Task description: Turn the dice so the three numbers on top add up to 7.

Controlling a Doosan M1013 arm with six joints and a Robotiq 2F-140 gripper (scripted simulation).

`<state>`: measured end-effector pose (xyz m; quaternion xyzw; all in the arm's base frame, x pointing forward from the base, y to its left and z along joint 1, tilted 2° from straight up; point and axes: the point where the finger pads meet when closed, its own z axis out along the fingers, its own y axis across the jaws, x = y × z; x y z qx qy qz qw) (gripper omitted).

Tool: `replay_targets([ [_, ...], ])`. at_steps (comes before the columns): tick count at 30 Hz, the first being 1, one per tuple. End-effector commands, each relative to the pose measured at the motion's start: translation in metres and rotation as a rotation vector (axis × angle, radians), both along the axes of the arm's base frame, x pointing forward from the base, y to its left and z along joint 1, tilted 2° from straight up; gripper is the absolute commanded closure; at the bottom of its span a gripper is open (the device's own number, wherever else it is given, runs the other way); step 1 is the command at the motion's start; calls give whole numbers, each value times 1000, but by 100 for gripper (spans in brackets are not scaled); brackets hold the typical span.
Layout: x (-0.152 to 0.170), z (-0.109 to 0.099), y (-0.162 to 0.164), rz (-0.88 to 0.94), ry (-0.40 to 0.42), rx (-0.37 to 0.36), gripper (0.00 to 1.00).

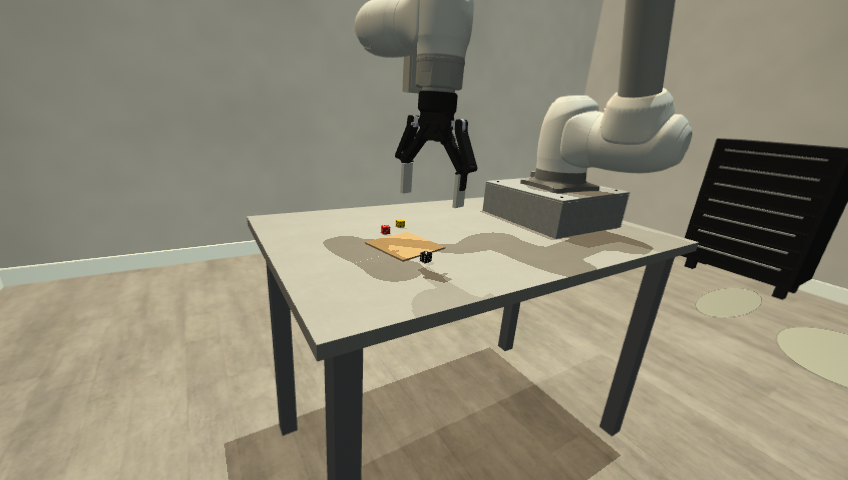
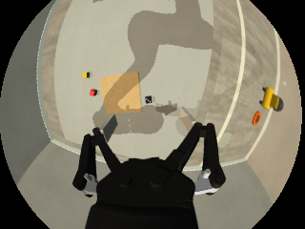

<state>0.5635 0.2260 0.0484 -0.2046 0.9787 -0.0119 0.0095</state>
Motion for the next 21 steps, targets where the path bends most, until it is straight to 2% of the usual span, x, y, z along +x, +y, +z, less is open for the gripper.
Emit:
replay_targets([
  [1,0,0,0,-19,-1,0,0],
  [15,0,-6,0,-491,-10,12,0],
  [18,0,-6,0,-514,-10,12,0],
  [21,0,-8,-1,-663,-13,16,0],
])
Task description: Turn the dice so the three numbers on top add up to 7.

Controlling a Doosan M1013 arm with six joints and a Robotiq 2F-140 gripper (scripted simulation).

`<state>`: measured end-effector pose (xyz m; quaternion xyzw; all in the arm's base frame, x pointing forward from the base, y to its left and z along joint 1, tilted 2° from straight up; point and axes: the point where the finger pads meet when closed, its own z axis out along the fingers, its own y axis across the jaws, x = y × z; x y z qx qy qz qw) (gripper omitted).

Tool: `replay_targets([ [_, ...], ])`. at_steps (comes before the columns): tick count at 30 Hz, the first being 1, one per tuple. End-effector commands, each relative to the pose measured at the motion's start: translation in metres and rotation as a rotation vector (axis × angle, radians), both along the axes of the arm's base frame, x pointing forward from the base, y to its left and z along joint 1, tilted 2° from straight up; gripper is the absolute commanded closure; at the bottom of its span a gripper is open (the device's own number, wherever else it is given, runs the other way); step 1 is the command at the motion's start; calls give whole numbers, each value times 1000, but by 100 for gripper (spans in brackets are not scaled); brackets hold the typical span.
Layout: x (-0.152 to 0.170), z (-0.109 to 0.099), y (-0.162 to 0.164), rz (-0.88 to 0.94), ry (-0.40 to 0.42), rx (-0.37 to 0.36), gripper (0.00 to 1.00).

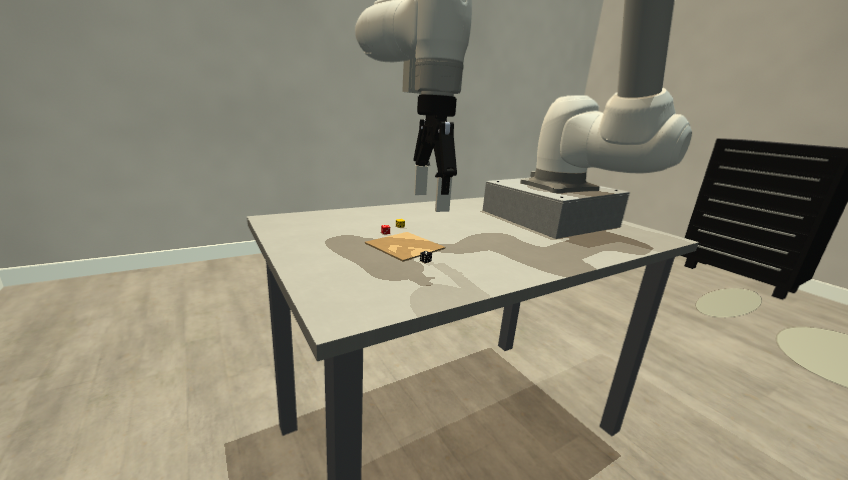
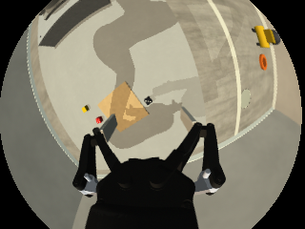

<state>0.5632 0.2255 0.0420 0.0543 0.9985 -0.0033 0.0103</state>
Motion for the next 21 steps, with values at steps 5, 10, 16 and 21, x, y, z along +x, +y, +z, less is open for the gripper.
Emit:
replay_targets([
  [5,0,-4,0,-308,-8,-5,0],
  [10,0,-6,0,-477,-10,-1,0],
  [16,0,-8,-1,-656,-12,3,0],
  [21,-1,-10,-1,-816,-14,7,0],
])
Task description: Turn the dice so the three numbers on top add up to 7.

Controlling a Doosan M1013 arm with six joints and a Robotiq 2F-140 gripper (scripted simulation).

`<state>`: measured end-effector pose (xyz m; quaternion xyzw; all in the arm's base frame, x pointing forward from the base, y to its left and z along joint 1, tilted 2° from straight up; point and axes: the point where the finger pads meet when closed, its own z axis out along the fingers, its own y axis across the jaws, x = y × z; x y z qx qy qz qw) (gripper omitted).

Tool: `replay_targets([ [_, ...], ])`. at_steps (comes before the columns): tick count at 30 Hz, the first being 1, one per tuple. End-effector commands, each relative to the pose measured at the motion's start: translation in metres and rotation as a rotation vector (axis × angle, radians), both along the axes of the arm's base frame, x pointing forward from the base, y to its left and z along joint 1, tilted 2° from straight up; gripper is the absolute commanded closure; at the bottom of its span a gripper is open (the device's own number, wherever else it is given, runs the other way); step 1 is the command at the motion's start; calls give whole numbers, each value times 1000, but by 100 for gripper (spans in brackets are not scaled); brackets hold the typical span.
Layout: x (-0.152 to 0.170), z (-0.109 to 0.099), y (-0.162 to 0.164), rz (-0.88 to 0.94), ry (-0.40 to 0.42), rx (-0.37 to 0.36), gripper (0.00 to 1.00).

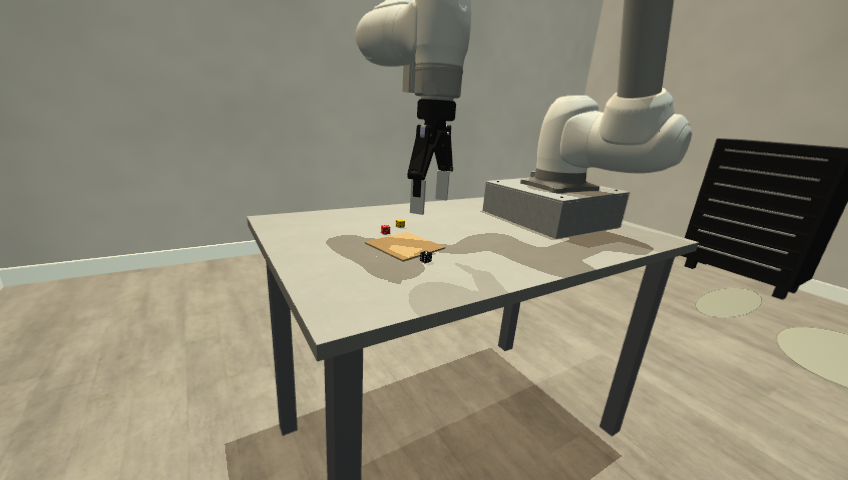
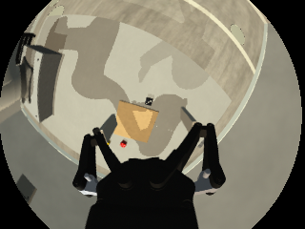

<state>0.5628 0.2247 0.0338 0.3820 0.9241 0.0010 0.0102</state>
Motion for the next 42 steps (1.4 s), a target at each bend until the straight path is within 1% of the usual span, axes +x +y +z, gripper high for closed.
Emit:
replay_targets([
  [1,0,-2,0,-151,-6,-10,0],
  [6,0,-4,0,-340,-8,-6,0],
  [9,0,-4,0,-361,-8,-5,0],
  [10,0,-5,0,-466,-10,-3,0],
  [14,0,-7,0,-570,-11,0,0],
  [24,-1,-11,-1,-924,-15,8,0],
  [26,-1,-11,-1,-924,-15,8,0],
  [28,-1,-12,-1,-1048,-17,11,0],
  [34,-1,-15,-1,-1238,-19,15,0],
  [35,-1,-15,-1,-1244,-19,16,0],
  [36,-1,-15,-1,-1304,-20,17,0],
  [39,-1,-17,-1,-1403,-21,20,0],
  [40,-1,-17,-1,-1404,-21,20,0],
  [41,-1,-17,-1,-1471,-21,21,0],
  [42,-1,-17,-1,-1471,-21,21,0],
])
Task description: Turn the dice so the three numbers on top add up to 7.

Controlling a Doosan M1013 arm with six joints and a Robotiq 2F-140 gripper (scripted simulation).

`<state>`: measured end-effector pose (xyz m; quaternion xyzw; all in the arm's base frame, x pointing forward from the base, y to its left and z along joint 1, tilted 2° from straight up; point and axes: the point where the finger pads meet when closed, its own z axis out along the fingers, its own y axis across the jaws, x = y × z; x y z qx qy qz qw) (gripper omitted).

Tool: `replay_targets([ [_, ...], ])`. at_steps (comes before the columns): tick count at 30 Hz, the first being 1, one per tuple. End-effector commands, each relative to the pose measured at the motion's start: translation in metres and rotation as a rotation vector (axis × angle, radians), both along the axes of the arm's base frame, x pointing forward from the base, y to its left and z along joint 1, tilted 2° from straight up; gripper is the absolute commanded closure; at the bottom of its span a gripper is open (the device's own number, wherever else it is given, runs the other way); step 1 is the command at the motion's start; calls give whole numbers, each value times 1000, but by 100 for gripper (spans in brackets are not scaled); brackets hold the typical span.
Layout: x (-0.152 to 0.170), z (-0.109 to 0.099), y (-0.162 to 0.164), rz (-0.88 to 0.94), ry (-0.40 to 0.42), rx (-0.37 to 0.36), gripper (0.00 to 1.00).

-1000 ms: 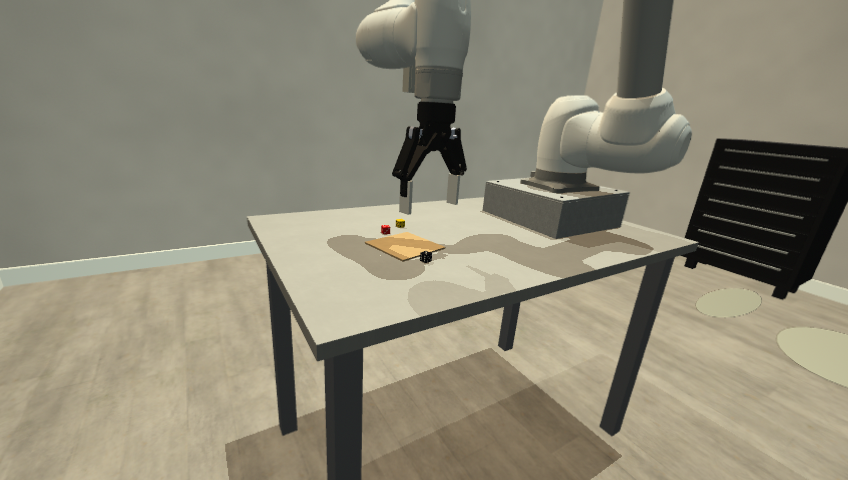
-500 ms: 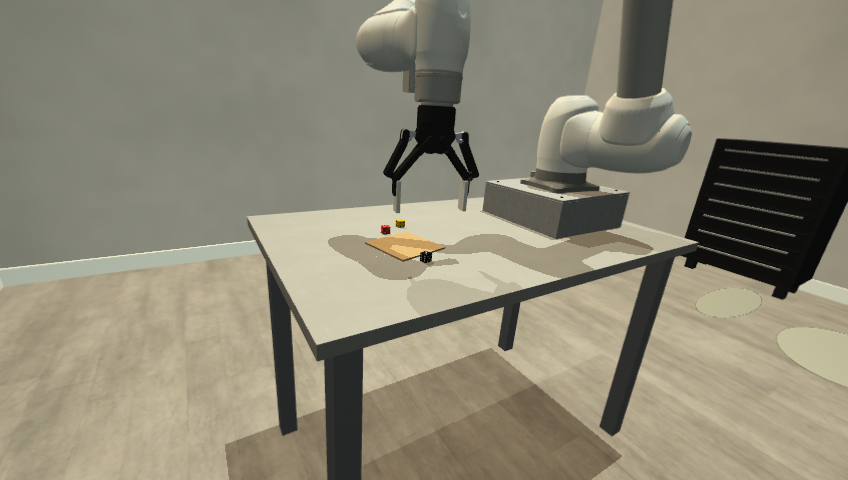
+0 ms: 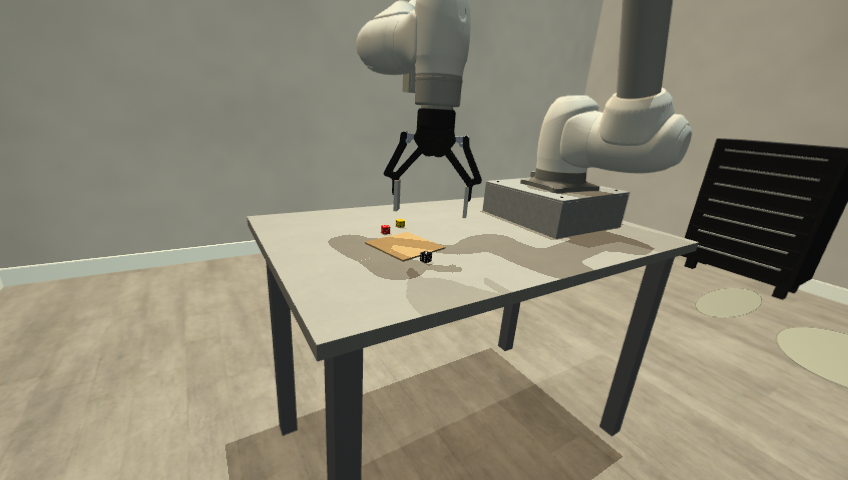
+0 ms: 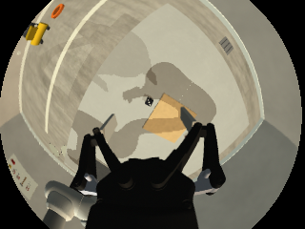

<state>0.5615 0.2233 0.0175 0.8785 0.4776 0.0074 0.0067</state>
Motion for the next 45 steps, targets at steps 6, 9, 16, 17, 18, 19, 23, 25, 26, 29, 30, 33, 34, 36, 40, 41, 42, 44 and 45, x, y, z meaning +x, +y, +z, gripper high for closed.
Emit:
replay_targets([
  [6,0,-3,0,-301,-8,-8,0],
  [9,0,-5,0,-396,-9,-6,0],
  [16,-1,-6,-1,-559,-11,-2,0],
  [17,-1,-6,-1,-559,-11,-2,0],
  [18,-1,-6,-1,-559,-11,-2,0],
  [19,-1,-7,-1,-565,-11,-2,0],
  [23,-1,-7,-1,-570,-11,-2,79],
  [25,-1,-7,-1,-570,-11,-2,79],
  [26,-1,-7,-1,-570,-11,-2,79],
  [29,-1,-7,-1,-570,-11,-2,79],
  [30,-1,-7,-1,-570,-11,-2,79],
  [33,-1,-7,-1,-570,-11,-2,79],
  [34,-1,-7,-1,-570,-11,-2,79],
  [36,-1,-7,-1,-570,-11,-2,79],
  [40,-1,-7,-1,-570,-11,-2,79],
  [41,-1,-7,-1,-570,-11,-2,79],
  [42,-1,-7,-1,-570,-11,-2,79],
  [44,-1,-7,-1,-570,-11,-2,79],
  [45,-1,-7,-1,-570,-11,-2,79],
])
